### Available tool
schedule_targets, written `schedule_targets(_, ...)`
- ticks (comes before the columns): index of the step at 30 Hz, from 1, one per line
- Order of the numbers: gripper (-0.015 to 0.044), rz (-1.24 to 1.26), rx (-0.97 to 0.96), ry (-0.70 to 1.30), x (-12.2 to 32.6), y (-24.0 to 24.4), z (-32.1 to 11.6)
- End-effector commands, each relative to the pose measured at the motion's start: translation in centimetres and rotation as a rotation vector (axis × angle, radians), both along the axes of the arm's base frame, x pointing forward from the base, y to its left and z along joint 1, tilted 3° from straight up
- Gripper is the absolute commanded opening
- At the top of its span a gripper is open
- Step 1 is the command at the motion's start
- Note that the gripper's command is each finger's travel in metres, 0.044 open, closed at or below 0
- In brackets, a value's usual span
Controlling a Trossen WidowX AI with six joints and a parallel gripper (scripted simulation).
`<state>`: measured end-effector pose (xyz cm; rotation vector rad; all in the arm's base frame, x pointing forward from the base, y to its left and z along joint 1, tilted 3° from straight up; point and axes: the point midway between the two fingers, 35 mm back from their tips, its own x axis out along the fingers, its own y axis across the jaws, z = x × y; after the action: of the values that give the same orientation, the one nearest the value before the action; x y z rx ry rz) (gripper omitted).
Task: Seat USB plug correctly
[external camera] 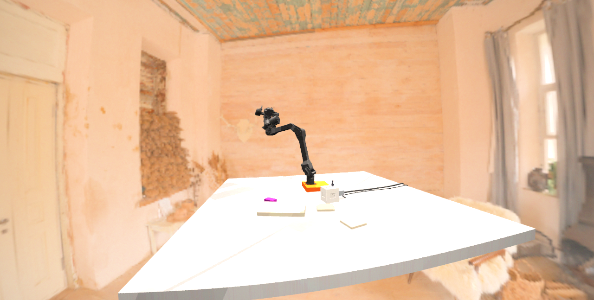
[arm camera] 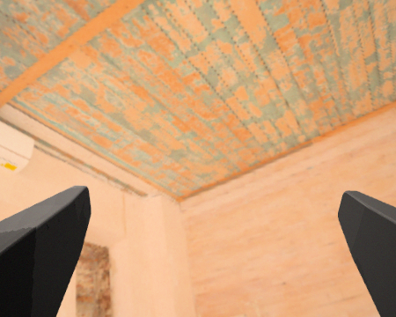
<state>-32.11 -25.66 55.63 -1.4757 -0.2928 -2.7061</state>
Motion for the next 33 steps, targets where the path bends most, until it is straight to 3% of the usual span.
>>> schedule_targets(1,0.0426,0.006,0.009,-0.004,0.1,-0.4,0.0)
schedule_targets(8,0.0440,0.255,0.314,-0.102,7.5,-12.2,-2.3)
schedule_targets(18,0.0440,0.566,0.848,-0.068,24.3,-23.7,-8.5)
schedule_targets(25,0.0440,0.748,1.210,0.077,37.6,-25.8,-14.2)
schedule_targets(33,0.0440,0.905,1.607,0.370,52.0,-21.6,-21.8)
